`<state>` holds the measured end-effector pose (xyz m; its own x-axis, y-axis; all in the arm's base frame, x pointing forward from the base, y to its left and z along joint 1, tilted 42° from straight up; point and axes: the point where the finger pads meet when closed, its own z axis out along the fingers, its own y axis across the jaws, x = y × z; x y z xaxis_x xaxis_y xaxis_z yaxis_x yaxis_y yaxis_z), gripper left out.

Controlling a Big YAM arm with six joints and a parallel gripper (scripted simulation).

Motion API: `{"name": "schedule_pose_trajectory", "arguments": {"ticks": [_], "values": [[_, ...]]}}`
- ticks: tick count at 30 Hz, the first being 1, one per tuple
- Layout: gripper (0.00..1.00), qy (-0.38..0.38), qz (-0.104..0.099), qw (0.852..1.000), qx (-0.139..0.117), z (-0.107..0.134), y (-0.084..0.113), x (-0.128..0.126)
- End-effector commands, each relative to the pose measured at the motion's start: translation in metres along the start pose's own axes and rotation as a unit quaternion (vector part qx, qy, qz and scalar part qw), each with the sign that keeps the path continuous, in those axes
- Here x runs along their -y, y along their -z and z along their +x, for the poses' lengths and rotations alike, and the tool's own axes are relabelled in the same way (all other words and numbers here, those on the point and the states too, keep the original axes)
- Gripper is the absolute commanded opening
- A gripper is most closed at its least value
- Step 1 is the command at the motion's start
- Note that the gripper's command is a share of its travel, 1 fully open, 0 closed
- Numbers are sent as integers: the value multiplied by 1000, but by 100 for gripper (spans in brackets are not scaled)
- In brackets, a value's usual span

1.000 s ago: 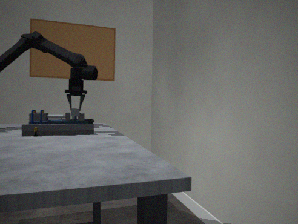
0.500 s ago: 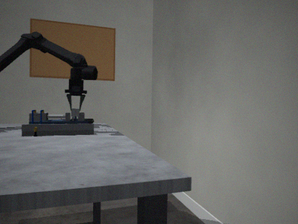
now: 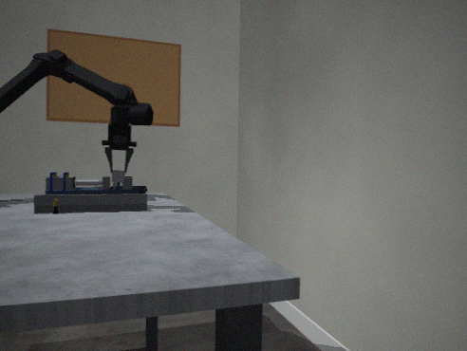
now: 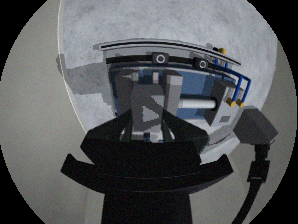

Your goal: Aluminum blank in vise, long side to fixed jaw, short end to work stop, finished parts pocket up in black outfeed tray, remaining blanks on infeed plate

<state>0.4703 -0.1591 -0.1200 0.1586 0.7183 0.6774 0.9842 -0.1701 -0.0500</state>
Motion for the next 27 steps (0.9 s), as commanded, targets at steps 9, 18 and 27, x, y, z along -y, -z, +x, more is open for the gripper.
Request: {"name": "schedule_pose_trajectory", "arguments": {"ticks": [9, 18, 27], "values": [[0, 36, -25, 999, 14, 14, 21, -28], [0, 36, -25, 999, 14, 14, 21, -27], [0, 35, -25, 999, 14, 14, 21, -27]]}}
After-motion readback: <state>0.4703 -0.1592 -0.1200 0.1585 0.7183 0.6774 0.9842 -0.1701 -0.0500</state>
